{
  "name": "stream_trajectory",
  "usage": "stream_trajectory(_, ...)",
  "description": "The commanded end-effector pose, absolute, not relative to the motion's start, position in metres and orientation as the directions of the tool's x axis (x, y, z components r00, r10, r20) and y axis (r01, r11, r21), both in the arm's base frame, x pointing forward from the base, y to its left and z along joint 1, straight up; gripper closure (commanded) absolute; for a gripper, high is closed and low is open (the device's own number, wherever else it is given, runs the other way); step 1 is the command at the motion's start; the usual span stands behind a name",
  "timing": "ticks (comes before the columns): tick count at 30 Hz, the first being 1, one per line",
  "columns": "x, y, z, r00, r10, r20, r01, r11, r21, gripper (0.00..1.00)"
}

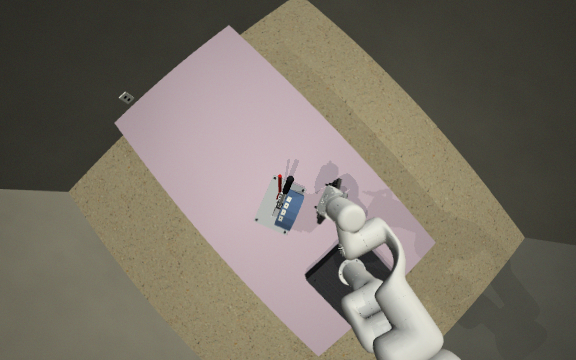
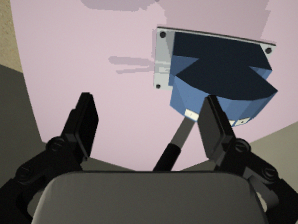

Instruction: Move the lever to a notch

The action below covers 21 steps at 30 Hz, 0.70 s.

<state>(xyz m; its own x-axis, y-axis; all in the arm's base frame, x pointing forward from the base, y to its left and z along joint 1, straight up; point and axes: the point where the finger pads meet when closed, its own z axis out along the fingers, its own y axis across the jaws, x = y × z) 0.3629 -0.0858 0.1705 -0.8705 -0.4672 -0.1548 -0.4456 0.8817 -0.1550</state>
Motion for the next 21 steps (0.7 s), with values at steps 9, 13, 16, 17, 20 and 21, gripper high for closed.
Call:
stream_trajectory(9, 0.371, -0.076, 0.182, -0.655, -0.75, -0.091, -0.733, 0.66, -0.165, 0.0)
stream_trajectory(13, 0.374, -0.072, 0.186, -0.545, -0.836, -0.065, -0.82, 0.548, -0.164, 0.0)
stream_trajectory(16, 0.376, -0.069, 0.188, -0.483, -0.874, -0.052, -0.86, 0.484, -0.163, 0.0)
stream_trajectory(17, 0.377, -0.067, 0.19, -0.416, -0.909, -0.039, -0.895, 0.416, -0.16, 0.0)
stream_trajectory(20, 0.379, -0.064, 0.192, -0.344, -0.939, -0.026, -0.926, 0.343, -0.156, 0.0)
stream_trajectory(21, 0.379, -0.064, 0.192, -0.344, -0.939, -0.026, -0.926, 0.343, -0.156, 0.0)
